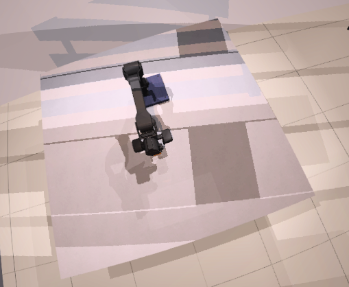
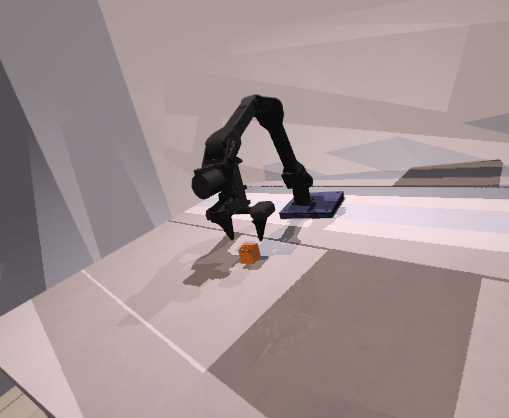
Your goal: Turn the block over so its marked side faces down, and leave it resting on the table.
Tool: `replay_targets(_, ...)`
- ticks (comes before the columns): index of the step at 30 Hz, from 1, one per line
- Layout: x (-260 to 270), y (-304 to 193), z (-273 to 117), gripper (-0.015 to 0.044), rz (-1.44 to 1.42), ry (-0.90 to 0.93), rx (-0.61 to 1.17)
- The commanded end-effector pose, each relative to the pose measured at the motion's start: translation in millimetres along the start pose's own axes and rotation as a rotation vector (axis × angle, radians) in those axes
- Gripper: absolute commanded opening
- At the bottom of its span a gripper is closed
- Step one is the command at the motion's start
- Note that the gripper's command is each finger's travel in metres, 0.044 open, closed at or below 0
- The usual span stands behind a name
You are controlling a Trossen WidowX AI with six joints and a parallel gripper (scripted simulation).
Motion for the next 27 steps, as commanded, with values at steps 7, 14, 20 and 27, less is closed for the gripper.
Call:
replay_targets(7,0,0,16,0.0440,0.000,-0.006,0.000)
replay_targets(14,0,0,28,0.0440,0.000,-0.006,0.000)
replay_targets(20,-1,-1,36,0.0440,0.000,-0.006,0.000)
replay_targets(27,-1,-1,37,0.0282,0.000,-0.006,0.000)
Point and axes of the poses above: the point midway between the two fingers, 35 mm back from their tips, its own z axis out along the fingers, its own x axis across the jaws, y = z × x, the point moved 6 cm from there along -z, back along the fingers, and after that the axes turned 12 degrees about z, right-handed, at the moved point
